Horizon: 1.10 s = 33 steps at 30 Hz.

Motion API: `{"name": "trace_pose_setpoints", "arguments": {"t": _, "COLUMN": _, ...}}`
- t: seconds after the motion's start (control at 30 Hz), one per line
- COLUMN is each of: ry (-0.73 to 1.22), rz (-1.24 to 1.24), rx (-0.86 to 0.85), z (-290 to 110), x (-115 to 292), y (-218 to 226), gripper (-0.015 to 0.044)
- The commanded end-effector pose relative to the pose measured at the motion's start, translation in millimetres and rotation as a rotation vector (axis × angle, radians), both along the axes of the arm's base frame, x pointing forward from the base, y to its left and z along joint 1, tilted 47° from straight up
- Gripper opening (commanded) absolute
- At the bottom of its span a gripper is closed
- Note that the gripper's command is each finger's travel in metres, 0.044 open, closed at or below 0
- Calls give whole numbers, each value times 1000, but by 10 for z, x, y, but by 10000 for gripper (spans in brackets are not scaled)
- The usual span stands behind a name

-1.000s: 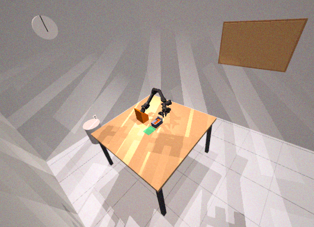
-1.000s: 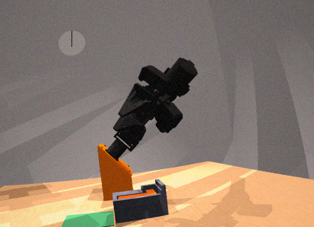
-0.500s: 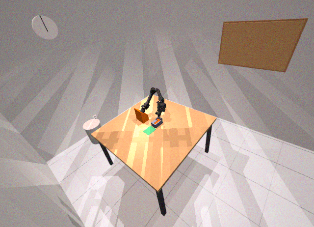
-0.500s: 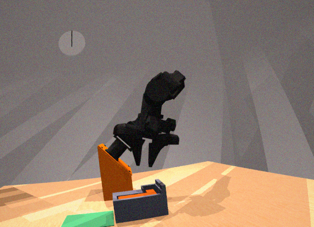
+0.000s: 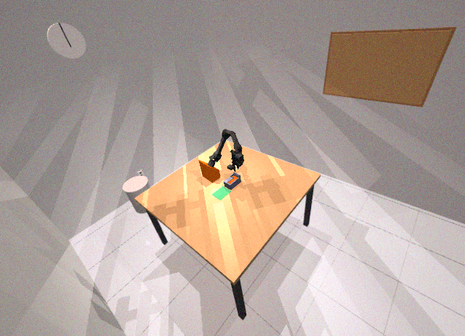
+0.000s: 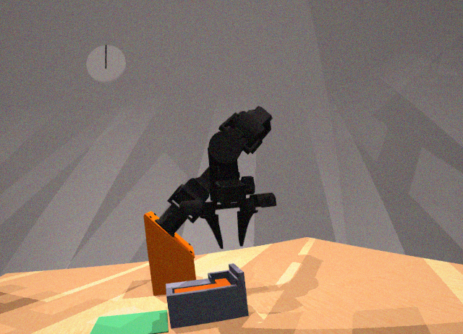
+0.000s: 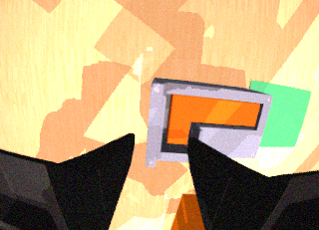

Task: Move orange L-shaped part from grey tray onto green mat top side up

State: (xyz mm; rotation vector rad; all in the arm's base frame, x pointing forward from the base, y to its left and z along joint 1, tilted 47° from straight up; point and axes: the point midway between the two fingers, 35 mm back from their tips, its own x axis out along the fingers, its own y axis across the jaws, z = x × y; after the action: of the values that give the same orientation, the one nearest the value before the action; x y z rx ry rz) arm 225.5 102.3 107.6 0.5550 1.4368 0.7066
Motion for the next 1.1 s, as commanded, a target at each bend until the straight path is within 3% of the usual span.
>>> {"name": "trace_pose_setpoints", "arguments": {"t": 0.0, "ry": 17, "rz": 3, "rx": 4, "z": -204, "x": -38, "y": 215, "gripper": 180}}
{"name": "trace_pose_setpoints", "arguments": {"t": 0.13, "ry": 18, "rz": 3, "rx": 13, "z": -414, "x": -77, "y": 474, "gripper": 180}}
{"name": "trace_pose_setpoints", "arguments": {"t": 1.07, "ry": 18, "rz": 3, "rx": 14, "z": -623, "x": -80, "y": 700, "gripper": 180}}
